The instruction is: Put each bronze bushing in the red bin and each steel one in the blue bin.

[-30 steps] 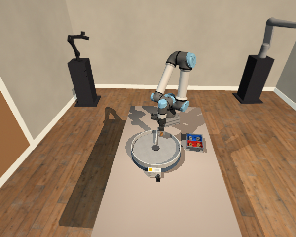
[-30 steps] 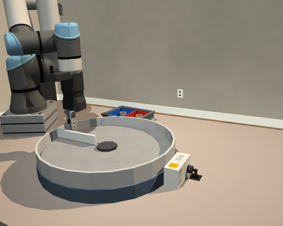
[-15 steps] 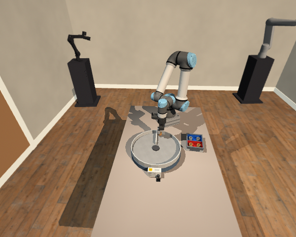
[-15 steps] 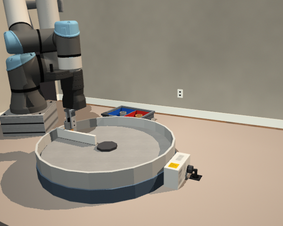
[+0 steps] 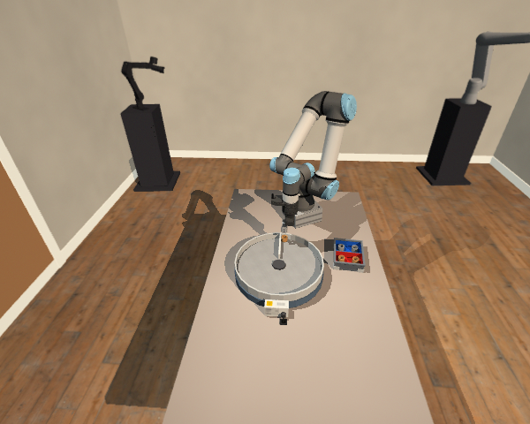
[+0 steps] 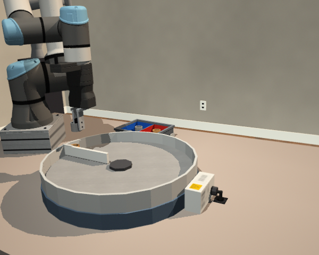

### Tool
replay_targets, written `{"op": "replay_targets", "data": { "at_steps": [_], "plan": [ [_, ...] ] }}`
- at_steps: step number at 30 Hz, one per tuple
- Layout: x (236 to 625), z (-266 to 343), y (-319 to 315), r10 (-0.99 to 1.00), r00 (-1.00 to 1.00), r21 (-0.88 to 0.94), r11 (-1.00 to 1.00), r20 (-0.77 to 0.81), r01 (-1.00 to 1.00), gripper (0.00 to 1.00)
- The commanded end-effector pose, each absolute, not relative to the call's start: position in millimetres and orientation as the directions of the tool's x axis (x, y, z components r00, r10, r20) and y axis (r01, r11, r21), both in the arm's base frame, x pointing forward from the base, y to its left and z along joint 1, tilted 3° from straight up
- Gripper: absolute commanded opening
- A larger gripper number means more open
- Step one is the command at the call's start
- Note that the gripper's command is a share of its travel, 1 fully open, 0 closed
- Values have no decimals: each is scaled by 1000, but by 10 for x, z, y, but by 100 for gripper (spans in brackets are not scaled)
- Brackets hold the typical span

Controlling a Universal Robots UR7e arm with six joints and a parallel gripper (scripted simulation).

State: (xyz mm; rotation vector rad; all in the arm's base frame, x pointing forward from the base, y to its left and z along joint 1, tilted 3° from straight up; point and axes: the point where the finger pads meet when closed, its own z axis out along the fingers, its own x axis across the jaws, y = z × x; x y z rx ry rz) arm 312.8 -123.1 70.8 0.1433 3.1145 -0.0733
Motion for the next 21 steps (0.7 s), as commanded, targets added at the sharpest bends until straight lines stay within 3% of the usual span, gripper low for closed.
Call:
{"op": "replay_targets", "data": {
  "at_steps": [1, 7, 11, 18, 21],
  "plan": [
    [3121, 780, -1227, 91, -996, -44, 995, -24, 92, 0],
    [3121, 780, -1227, 91, -996, -44, 995, -24, 92, 0],
    [3164, 751, -781, -90, -996, -48, 995, -16, -89, 0],
    [3175, 746, -656, -141, -990, -49, 989, -14, -140, 0],
    [3206, 732, -313, -277, -961, -50, 960, -7, -276, 0]
  ]
}}
